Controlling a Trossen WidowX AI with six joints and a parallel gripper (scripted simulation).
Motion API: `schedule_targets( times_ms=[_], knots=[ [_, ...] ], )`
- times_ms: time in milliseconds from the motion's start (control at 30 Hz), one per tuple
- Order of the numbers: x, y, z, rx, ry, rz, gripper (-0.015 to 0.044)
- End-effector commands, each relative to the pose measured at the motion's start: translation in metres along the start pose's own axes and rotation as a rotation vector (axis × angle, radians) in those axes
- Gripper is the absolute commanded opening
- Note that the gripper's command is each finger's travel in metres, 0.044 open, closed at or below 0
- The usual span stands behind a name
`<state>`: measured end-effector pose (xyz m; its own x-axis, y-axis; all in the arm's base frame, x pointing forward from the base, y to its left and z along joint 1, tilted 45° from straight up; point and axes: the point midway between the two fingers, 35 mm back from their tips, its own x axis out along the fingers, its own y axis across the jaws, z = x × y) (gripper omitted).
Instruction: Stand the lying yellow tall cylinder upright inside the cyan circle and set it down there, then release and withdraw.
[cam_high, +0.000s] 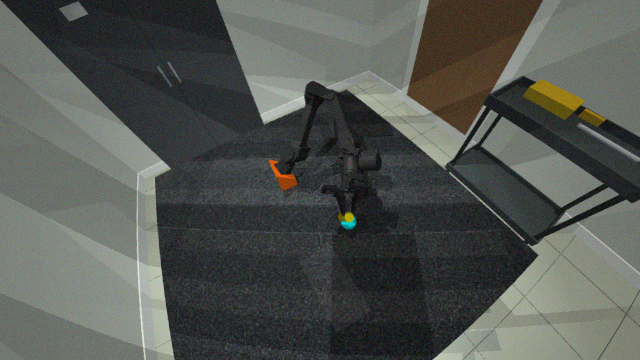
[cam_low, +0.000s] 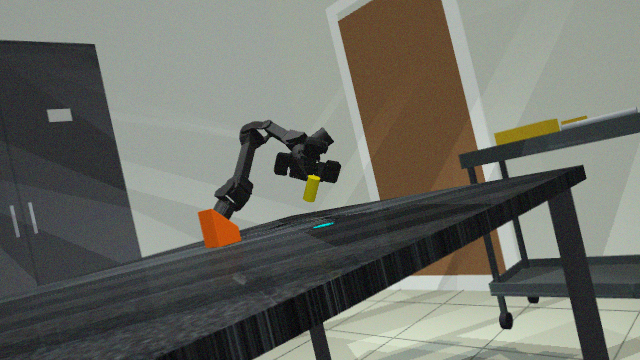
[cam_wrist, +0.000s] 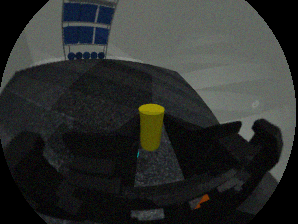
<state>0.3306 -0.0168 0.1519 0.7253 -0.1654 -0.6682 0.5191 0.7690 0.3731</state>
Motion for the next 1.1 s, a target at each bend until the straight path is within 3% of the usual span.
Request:
schedule_targets(
  times_ms=[0,1067],
  knots=[
    [-0.002,-0.002,0.000,0.019,-0.034,-0.001,0.0105],
    [-0.017,-0.001,0.003,0.140,-0.238,0.054,0.0105]
  ],
)
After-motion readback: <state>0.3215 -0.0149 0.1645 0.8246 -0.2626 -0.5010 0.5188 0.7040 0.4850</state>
